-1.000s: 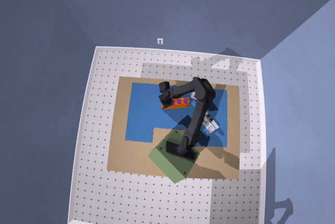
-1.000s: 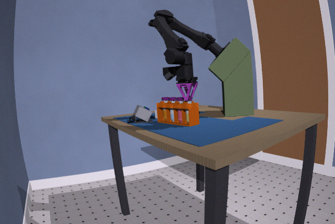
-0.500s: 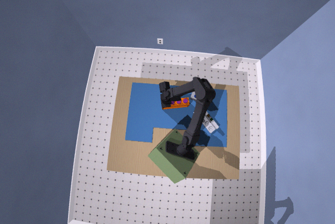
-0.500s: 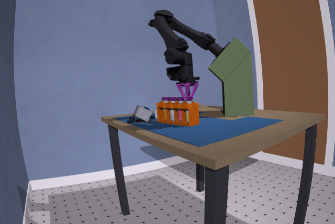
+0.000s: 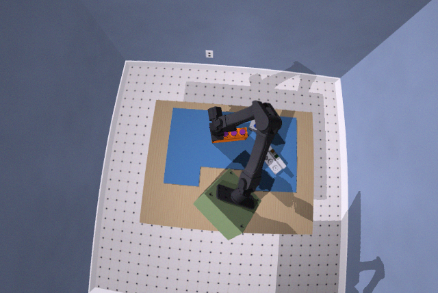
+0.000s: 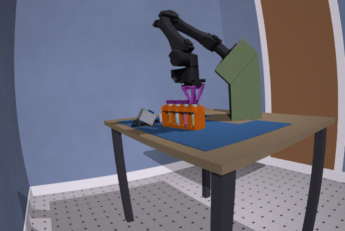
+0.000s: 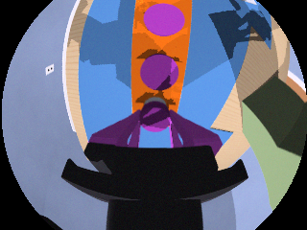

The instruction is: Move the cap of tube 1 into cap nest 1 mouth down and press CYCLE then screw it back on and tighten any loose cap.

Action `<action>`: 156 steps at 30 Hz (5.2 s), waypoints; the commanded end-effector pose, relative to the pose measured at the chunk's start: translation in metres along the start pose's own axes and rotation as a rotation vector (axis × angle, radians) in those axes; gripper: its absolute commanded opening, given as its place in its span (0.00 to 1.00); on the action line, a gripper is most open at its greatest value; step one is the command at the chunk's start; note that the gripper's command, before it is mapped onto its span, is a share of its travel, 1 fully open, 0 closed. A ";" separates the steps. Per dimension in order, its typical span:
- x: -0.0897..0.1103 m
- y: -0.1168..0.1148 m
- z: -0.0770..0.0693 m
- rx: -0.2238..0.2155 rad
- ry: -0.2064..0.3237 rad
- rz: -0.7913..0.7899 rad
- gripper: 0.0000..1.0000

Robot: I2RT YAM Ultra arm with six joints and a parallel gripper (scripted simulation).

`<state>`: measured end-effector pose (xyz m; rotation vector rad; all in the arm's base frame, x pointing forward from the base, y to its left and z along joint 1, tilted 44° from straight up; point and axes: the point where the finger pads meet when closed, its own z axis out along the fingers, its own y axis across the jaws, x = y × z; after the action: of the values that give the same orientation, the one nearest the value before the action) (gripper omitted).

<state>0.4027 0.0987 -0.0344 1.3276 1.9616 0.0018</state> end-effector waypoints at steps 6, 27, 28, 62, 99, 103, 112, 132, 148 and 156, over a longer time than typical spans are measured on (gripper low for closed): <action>0.001 0.003 -0.003 -0.010 0.000 -0.347 0.00; 0.001 0.003 -0.003 -0.009 -0.005 -1.297 0.00; 0.001 0.003 -0.003 -0.009 -0.005 -1.347 0.00; 0.001 0.003 -0.004 -0.005 -0.013 -2.847 0.00; 0.001 0.003 -0.008 -0.007 -0.011 -2.459 0.49; 0.001 0.003 -0.008 -0.007 -0.011 -2.375 0.49; 0.001 0.003 -0.011 -0.008 -0.008 -1.875 0.49; 0.002 0.002 -0.011 -0.009 -0.006 -1.536 0.00; 0.002 0.002 -0.017 -0.009 -0.006 -1.536 0.00; 0.002 0.002 -0.035 -0.009 -0.006 -1.536 0.00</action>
<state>0.3893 0.1103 -0.0147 -0.4267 2.4503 -0.6953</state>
